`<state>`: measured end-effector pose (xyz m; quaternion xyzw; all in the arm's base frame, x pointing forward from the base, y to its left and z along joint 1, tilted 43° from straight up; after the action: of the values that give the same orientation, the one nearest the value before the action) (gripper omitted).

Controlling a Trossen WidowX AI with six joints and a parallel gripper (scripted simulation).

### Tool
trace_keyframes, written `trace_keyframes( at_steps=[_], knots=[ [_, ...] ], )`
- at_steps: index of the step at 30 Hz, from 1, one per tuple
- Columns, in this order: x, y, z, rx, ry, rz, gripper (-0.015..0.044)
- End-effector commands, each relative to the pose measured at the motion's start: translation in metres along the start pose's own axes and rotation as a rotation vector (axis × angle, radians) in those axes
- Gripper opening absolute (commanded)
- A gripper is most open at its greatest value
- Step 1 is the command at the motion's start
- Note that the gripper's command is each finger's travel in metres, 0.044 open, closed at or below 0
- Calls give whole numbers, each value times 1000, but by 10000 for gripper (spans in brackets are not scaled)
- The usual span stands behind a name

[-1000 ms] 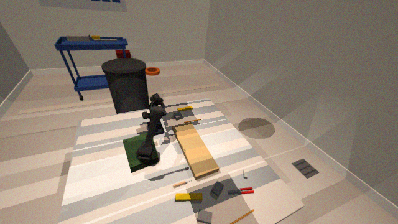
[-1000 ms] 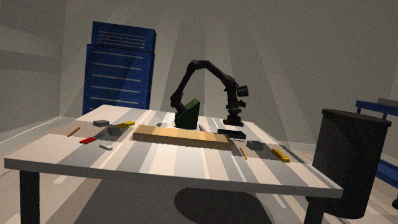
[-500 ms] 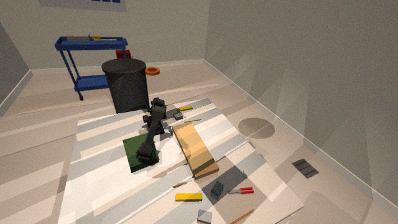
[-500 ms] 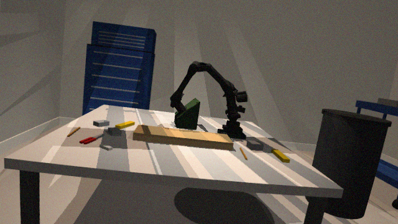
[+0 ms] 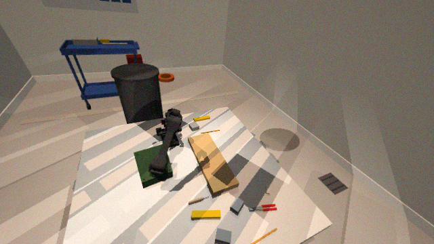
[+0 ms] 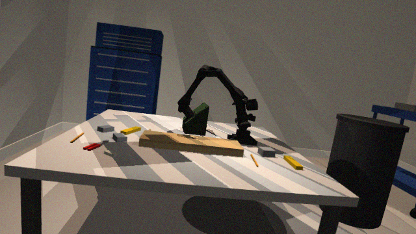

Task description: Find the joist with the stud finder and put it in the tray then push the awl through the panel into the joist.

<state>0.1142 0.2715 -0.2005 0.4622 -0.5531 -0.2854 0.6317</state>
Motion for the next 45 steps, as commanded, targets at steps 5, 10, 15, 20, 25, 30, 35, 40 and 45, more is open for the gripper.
trace_keyframes(
  at_steps=[5,10,15,20,25,30,35,40,45],
  knots=[
    [4,-11,0,4,5,1,0],
    [4,-10,2,-4,2,7,105],
    [4,-10,2,-4,2,7,236],
    [1,-2,1,-4,2,7,368],
    [-17,55,-1,-6,3,5,440],
    [-23,83,1,-6,4,5,440],
    [17,97,-52,-6,-415,-48,440],
    [87,123,-110,-18,-994,-104,440],
    [170,139,-148,-27,-1576,-146,440]
  ],
)
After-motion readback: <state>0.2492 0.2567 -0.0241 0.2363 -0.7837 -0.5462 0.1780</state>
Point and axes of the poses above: the point midway between the two fingers, 35 mm back from their tips, its own y axis back along the fingers, its own z axis across the jaws, x = y × z, the point moved 3 cm from there along y, back along the fingers, and after that the axes turned 5 degrees about y, right-handed, at the moved point
